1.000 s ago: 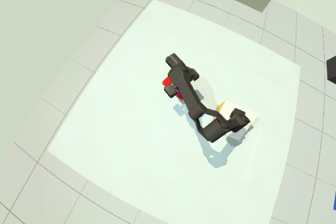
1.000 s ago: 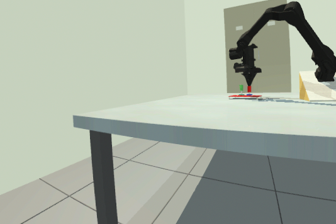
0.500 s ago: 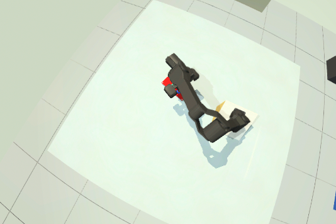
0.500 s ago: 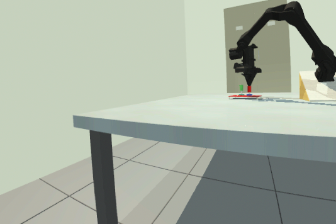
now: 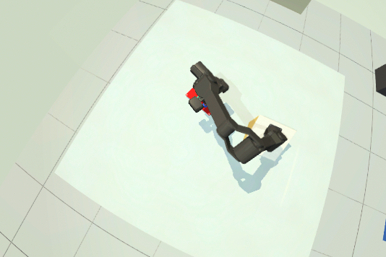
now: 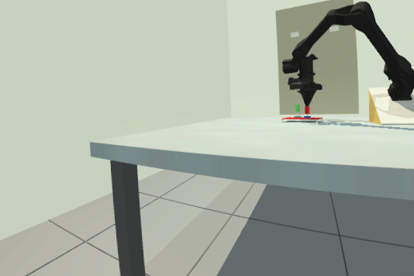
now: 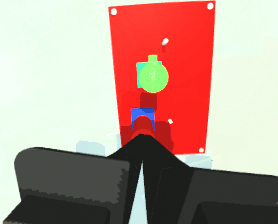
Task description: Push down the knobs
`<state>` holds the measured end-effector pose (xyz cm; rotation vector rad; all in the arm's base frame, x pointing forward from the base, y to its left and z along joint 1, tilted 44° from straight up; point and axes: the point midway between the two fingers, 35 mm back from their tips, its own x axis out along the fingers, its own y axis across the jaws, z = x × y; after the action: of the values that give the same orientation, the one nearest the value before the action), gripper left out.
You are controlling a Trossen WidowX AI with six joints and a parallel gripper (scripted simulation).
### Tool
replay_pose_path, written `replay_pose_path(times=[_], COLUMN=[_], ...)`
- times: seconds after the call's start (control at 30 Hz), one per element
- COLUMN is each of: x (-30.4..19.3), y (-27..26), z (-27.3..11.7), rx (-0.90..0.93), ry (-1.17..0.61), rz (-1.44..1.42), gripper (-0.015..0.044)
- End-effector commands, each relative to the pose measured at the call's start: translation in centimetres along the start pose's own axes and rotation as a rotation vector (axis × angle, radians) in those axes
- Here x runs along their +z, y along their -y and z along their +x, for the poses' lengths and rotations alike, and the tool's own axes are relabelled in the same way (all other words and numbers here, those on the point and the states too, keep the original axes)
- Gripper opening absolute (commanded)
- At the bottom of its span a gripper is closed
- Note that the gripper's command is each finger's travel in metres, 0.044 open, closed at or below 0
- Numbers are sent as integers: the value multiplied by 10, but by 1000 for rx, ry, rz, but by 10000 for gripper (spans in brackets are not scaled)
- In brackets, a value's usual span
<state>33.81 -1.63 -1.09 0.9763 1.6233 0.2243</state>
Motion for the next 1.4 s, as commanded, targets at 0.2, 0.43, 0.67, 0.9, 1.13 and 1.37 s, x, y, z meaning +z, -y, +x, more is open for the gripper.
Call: replay_pose_path(times=[0.2, 0.43, 0.67, 0.9, 1.13, 1.37], x=[0, 0, 0, 0, 0, 0], y=[-2, -2, -2, -2, -2, -2], z=[6, 6, 9, 9, 12, 12], rx=[4, 4, 5, 5, 5, 5], ry=[-4, -4, -4, -4, -4, -4], rz=[0, 0, 0, 0, 0, 0], gripper=[0, 0, 0, 0, 0, 0])
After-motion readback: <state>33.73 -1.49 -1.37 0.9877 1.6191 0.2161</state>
